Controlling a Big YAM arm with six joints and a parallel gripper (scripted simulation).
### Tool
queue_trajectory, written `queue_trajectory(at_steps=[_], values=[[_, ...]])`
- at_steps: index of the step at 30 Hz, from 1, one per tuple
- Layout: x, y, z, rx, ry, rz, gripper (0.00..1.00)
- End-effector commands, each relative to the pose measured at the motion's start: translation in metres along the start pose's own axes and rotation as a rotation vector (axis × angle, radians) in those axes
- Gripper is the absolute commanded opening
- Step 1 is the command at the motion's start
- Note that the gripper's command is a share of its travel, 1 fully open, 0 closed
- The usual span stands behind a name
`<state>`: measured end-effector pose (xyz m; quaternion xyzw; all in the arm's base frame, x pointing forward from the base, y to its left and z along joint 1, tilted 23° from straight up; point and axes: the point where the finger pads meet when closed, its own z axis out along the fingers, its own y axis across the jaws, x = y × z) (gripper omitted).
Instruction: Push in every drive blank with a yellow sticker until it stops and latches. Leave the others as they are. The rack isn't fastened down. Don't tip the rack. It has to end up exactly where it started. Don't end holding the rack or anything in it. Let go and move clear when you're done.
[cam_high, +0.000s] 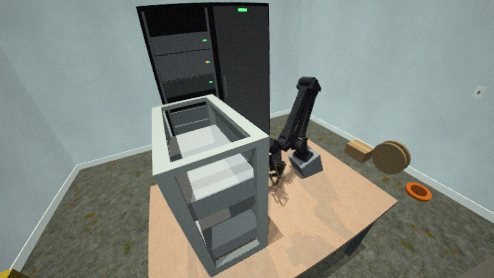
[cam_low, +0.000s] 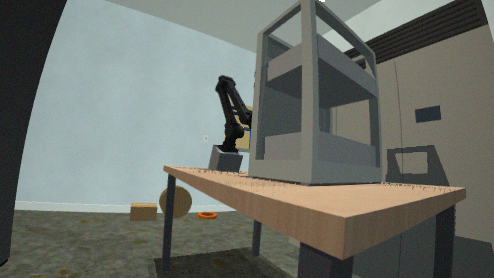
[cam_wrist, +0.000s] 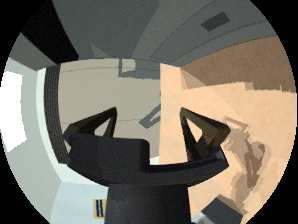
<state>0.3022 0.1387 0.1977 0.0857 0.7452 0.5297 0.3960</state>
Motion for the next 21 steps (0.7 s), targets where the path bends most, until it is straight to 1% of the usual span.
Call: queue_trajectory(at_steps=[1,6,8,10,12,16,19,21], values=[[-0.01,0.01,0.002,-0.018,-0.013,-0.02,1.0],[-0.01,0.01,0.002,-0.019,-0.015,-0.019,1.0],[-0.01,0.011,-0.001,-0.023,-0.025,-0.014,1.0],[-0.008,0.006,-0.004,-0.016,-0.037,-0.007,1.0],[-0.01,0.007,-0.006,-0.017,-0.05,0.001,1.0],[-0.017,0.013,-0.014,-0.033,-0.101,0.015,1.0],[-0.023,0.019,-0.023,-0.051,-0.157,0.034,1.0],[-0.023,0.019,-0.023,-0.051,-0.157,0.034,1.0]])
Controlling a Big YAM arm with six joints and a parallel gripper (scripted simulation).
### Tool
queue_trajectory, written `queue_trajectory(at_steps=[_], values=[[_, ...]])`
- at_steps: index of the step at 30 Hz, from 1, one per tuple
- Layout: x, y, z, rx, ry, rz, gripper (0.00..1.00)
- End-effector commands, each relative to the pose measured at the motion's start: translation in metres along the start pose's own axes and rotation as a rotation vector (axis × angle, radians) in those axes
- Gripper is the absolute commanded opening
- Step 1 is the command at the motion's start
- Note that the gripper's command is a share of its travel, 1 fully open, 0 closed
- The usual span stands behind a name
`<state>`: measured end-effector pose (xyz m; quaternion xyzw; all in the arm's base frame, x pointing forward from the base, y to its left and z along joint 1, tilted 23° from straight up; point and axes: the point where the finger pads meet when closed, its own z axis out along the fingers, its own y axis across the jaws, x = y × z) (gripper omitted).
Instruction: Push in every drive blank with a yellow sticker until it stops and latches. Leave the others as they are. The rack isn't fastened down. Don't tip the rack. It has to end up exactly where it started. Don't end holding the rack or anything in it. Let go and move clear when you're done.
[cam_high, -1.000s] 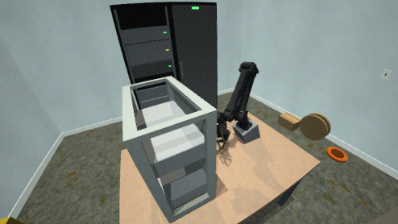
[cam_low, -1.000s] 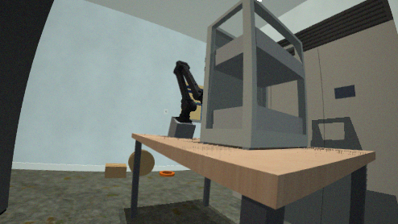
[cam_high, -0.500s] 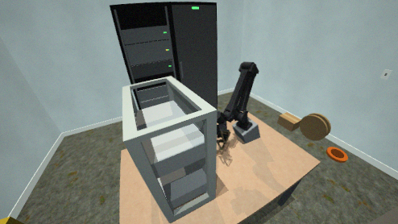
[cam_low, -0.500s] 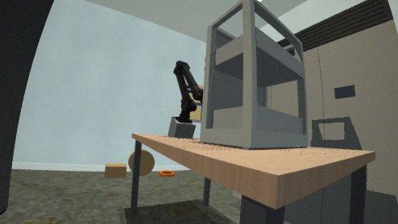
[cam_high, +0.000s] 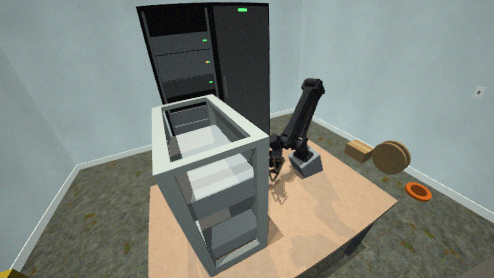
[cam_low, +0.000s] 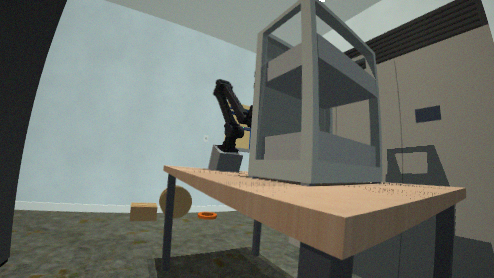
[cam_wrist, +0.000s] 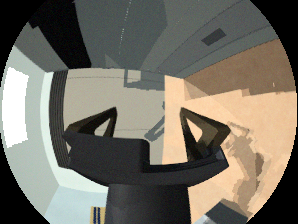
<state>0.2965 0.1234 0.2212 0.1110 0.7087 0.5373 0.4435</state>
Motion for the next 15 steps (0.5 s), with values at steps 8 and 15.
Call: queue_trajectory(at_steps=[8,15], values=[[-0.036,0.021,-0.03,-0.03,-0.233,0.124,1.0],[-0.086,0.088,-0.063,-0.14,-0.486,0.178,1.0]])
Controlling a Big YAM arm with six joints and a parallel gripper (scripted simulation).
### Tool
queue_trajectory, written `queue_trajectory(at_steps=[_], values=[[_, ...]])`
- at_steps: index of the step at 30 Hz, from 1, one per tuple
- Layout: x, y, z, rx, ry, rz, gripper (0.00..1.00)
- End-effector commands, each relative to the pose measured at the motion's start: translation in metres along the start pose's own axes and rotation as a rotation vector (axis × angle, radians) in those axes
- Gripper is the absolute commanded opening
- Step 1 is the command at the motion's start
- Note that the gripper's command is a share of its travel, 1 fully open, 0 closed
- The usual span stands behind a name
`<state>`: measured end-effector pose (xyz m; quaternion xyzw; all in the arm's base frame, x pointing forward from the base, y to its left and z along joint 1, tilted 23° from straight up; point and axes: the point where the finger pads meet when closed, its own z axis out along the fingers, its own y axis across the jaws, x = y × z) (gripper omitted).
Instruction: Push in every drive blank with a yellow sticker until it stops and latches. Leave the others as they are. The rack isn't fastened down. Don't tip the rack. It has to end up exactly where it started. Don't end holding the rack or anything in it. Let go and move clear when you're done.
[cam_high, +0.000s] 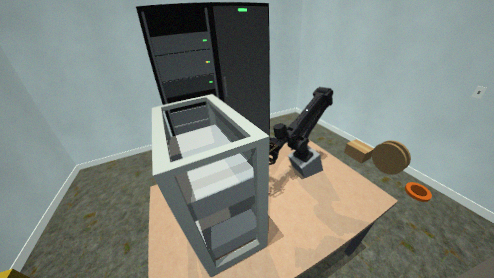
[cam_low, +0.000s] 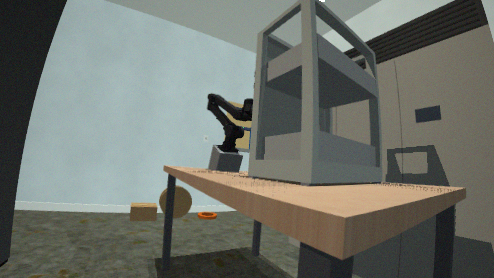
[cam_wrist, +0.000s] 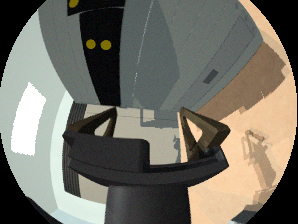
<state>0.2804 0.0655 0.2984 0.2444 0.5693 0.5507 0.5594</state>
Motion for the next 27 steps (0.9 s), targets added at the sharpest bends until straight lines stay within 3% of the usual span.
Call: queue_trajectory(at_steps=[1,2,9,10,12,15,19,20,27], values=[[-0.016,0.042,0.001,-0.05,-0.054,0.079,1.0],[-0.016,0.042,0.001,-0.05,-0.054,0.079,1.0],[-0.053,0.076,-0.013,-0.091,-0.274,0.156,1.0],[-0.056,0.074,-0.011,-0.076,-0.295,0.167,1.0],[-0.066,0.088,-0.015,-0.117,-0.348,0.183,1.0],[-0.075,0.096,-0.018,-0.127,-0.401,0.202,1.0],[-0.079,0.099,-0.019,-0.132,-0.426,0.212,1.0],[-0.067,0.062,-0.02,-0.069,-0.42,0.212,1.0],[-0.082,0.096,-0.023,-0.126,-0.459,0.225,1.0]])
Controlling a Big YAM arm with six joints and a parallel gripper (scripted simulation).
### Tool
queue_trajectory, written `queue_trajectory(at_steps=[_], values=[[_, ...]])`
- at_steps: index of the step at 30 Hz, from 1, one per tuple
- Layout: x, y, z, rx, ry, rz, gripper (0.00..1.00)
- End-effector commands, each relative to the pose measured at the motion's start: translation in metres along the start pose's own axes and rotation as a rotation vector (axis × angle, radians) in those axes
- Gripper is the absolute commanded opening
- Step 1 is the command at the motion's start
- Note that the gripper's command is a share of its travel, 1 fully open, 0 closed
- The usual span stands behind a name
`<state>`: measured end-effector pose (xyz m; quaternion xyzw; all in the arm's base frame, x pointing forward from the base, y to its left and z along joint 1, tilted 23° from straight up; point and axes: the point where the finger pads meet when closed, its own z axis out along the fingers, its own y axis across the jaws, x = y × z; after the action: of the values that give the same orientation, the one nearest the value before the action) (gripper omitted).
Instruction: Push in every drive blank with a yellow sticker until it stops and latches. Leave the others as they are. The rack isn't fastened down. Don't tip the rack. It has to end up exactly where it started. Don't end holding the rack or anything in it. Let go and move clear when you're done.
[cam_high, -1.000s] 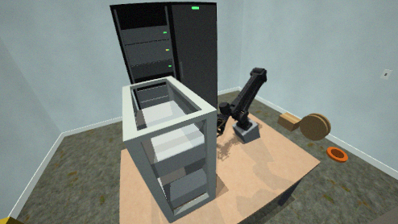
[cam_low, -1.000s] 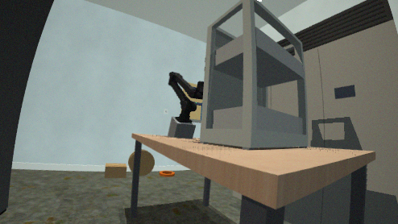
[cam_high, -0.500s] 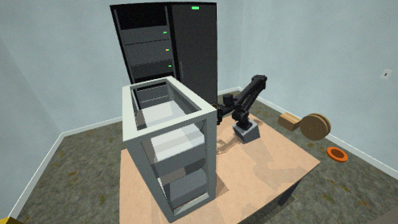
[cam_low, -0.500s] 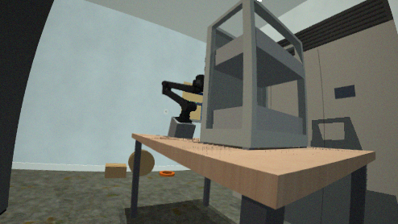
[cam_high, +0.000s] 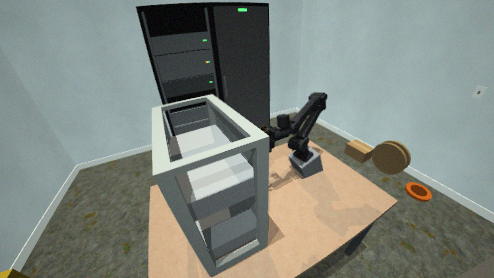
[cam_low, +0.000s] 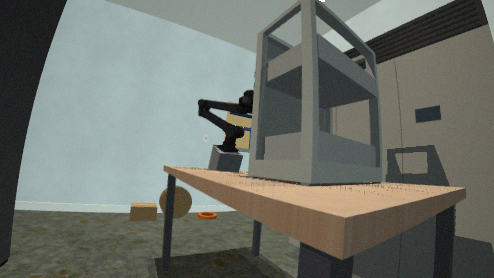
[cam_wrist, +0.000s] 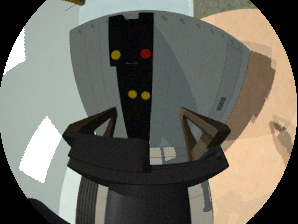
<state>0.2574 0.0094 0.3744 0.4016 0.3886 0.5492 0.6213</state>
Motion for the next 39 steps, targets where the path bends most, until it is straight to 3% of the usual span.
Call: queue_trajectory(at_steps=[1,16,23,27,28,30,32,39], values=[[-0.001,0.036,0.005,-0.066,-0.002,0.042,1.0],[-0.001,0.04,0.006,-0.071,-0.003,0.041,1.0],[0.014,0.06,0.035,-0.074,-0.007,0.028,1.0],[0.015,0.062,0.039,-0.073,-0.013,0.026,1.0],[0.016,0.026,0.033,-0.017,-0.014,-0.003,1.0],[0.017,0.02,0.032,-0.001,-0.01,-0.01,1.0],[0.012,0.044,0.033,-0.044,-0.019,0.008,1.0],[0.014,0.04,0.036,-0.03,-0.015,0.002,1.0]])
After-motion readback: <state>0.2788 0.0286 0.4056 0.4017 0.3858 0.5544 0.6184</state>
